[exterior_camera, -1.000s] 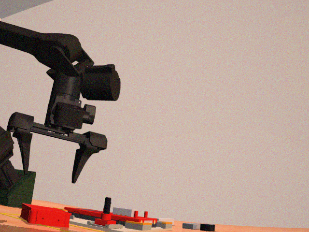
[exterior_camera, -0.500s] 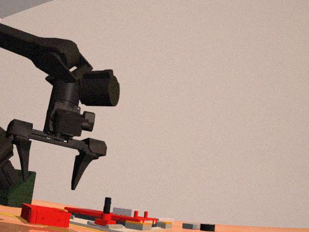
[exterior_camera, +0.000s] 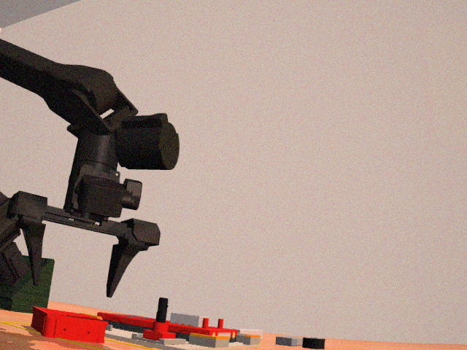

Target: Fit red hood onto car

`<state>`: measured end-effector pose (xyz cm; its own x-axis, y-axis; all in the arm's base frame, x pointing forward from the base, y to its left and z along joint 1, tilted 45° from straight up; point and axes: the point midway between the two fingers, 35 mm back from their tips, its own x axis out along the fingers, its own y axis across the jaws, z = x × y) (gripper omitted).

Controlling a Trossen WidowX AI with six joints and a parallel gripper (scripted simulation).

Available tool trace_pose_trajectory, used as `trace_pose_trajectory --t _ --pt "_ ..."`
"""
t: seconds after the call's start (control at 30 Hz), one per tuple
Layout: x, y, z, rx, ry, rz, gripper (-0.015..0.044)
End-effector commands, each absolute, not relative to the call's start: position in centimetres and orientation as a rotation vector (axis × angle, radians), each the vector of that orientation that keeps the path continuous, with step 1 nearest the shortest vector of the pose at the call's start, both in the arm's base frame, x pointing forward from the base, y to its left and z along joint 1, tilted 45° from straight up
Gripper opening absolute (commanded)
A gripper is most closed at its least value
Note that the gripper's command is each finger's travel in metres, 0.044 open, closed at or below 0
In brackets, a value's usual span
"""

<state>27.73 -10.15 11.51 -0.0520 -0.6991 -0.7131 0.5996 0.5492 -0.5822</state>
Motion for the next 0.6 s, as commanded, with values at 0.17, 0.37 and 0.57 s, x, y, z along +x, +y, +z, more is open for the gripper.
trace_pose_trajectory --t 0.17,0.37,0.57 --pt "27.5 -10.7 10.9 -0.109 1.236 -1.058 0.0440" --pt "27.5 -11.1 10.5 -0.110 1.236 -1.058 0.0440" --pt "27.4 -11.4 10.1 -0.110 1.235 -1.059 0.0440"
